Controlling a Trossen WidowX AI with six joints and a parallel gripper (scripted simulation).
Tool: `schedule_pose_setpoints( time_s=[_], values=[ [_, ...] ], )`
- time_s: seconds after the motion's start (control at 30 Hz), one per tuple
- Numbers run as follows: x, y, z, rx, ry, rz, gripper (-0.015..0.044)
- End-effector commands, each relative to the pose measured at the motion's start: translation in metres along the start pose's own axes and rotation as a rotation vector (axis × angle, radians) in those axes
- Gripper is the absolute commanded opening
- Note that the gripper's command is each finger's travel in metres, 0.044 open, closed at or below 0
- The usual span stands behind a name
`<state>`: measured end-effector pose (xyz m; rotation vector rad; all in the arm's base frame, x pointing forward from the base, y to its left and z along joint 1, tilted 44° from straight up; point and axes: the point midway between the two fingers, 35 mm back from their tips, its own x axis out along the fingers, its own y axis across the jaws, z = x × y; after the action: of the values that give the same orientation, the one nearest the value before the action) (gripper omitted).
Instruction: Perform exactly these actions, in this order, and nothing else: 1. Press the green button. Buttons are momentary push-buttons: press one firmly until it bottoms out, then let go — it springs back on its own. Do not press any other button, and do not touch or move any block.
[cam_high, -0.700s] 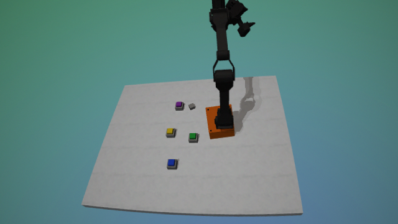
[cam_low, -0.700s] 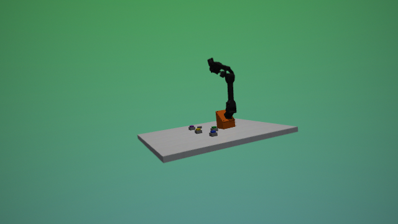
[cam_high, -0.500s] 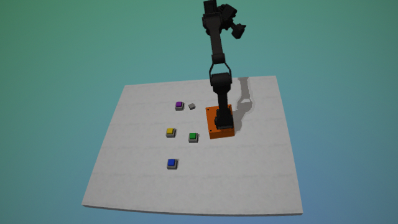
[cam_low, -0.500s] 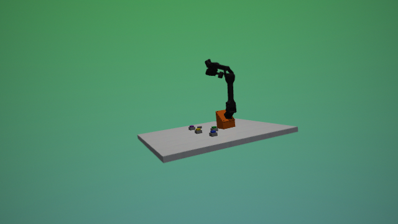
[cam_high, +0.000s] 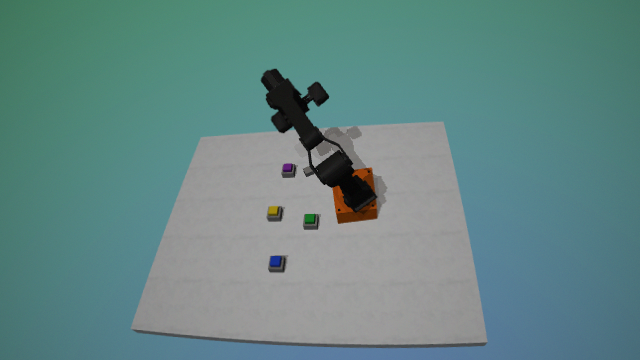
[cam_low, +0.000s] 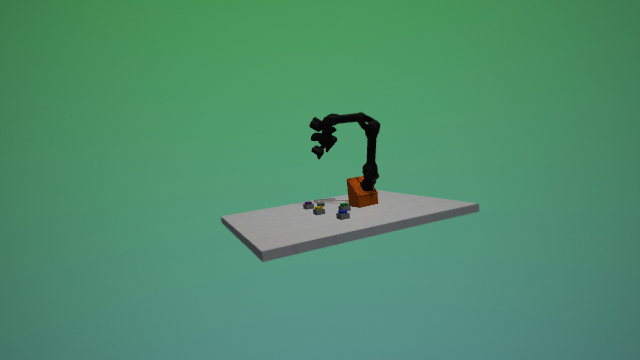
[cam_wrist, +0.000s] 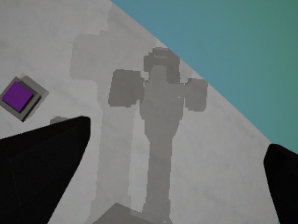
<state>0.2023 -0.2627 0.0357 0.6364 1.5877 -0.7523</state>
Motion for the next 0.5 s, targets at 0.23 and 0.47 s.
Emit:
schedule_pose_setpoints(
  time_s=[0.23,0.47],
  values=[
    [-0.016,0.145,-0.185,-0.848,0.263,0.589,0.0400],
    [-0.023,0.158,-0.225,-0.978,0.302,0.716,0.0400]
  ],
)
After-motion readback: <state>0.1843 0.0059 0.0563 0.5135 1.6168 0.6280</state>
